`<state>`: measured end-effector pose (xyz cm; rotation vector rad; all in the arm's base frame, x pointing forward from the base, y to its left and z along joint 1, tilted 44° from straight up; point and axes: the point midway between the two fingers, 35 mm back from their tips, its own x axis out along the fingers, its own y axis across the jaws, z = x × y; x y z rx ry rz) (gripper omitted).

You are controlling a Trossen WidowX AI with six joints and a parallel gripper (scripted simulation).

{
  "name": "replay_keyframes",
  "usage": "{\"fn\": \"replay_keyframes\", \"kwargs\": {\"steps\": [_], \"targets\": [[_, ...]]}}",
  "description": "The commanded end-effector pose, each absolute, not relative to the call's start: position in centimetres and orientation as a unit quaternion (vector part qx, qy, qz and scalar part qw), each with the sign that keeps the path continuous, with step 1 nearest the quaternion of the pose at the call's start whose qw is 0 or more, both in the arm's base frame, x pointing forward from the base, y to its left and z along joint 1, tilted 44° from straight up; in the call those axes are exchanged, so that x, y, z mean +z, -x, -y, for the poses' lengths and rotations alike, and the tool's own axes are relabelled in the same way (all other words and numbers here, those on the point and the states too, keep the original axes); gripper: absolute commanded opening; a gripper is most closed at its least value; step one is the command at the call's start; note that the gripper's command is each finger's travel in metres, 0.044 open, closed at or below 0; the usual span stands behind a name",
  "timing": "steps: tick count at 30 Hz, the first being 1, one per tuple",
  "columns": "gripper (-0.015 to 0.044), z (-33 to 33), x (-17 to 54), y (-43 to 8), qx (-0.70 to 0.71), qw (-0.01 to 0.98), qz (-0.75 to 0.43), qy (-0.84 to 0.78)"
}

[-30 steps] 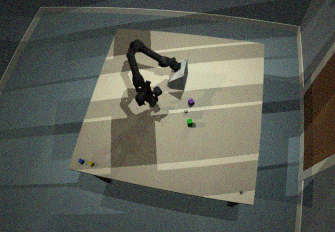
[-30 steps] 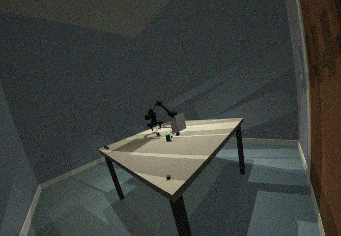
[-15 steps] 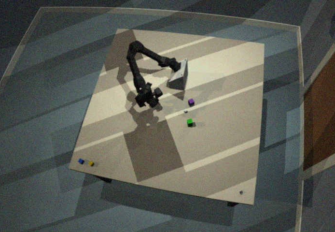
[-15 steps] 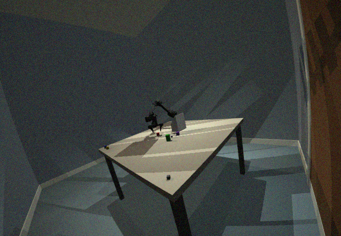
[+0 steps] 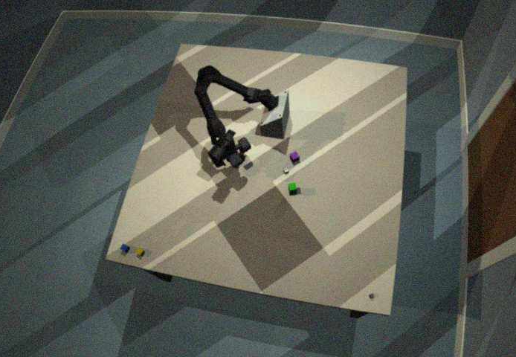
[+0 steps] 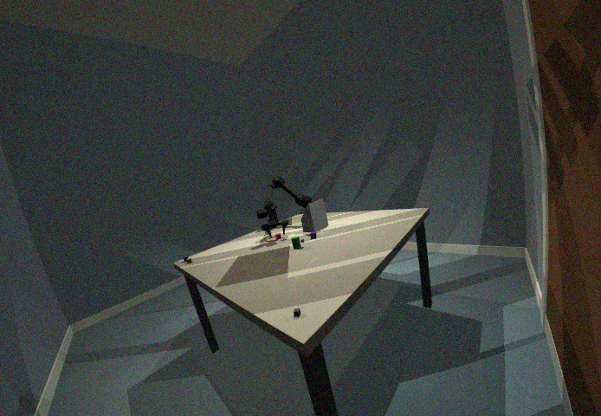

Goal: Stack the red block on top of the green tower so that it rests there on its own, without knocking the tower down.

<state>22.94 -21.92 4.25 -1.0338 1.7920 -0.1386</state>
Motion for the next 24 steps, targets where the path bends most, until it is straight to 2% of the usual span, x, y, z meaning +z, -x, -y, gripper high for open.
{"fn": "replay_keyframes", "kwargs": {"steps": [1, 19, 24], "targets": [[0.044, 22.29, 3.46, -22.5, -0.053, 0.507, -0.747, 0.428], [0.044, 22.4, 3.35, -22.46, -0.053, 0.506, -0.747, 0.428], [0.0309, 22.4, 3.35, -22.46, -0.053, 0.506, -0.747, 0.428]]}}
